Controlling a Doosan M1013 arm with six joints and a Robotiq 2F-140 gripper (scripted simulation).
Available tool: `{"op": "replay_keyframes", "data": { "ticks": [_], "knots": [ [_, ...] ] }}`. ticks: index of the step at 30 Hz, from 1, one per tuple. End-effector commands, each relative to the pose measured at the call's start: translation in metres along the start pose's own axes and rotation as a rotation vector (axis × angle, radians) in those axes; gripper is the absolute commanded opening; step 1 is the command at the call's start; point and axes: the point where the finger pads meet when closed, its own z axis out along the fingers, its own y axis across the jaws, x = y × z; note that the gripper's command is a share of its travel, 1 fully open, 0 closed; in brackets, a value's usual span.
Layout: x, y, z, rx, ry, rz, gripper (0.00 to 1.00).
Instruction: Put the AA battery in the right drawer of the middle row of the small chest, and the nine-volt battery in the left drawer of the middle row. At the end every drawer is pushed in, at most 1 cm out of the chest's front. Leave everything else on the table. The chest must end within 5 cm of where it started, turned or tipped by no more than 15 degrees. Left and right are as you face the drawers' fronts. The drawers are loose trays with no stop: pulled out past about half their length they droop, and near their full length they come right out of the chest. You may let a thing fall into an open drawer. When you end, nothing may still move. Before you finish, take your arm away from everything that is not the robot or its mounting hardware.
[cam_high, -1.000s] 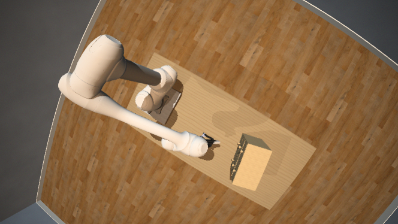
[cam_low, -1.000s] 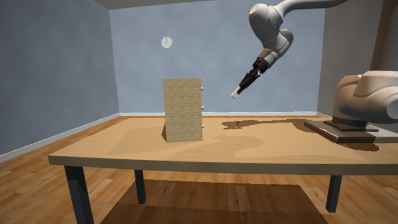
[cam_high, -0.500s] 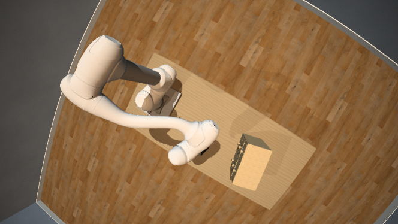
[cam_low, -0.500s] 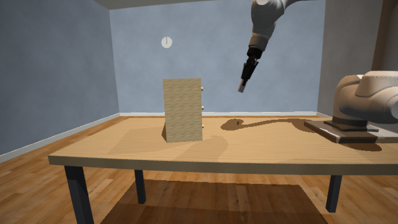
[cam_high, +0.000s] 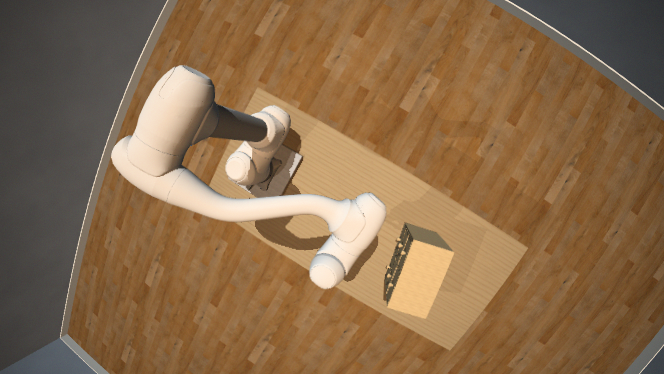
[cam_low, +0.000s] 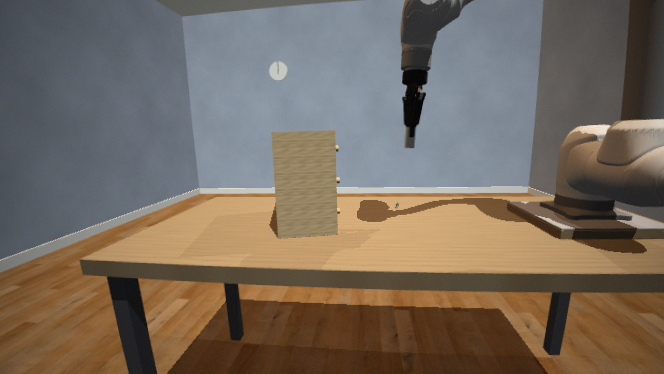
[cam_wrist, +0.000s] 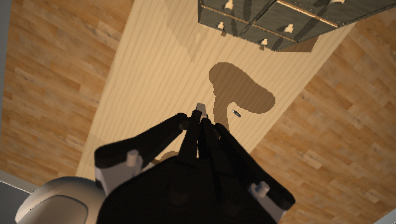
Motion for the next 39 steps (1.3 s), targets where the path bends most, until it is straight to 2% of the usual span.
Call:
{"op": "replay_keyframes", "data": {
  "ticks": [1, 22, 23, 39],
  "knots": [
    [-0.0022, -0.0002, -0.0026, -0.003, -0.049, 0.002, 0.0],
    [-0.0037, -0.0002, -0.0044, -0.003, -0.068, 0.002, 0.0],
    [-0.0037, -0.0002, -0.0044, -0.003, -0.068, 0.002, 1.0],
    [-0.0037, -0.0002, -0.0044, -0.003, -0.068, 0.002, 1.0]
  ]
}}
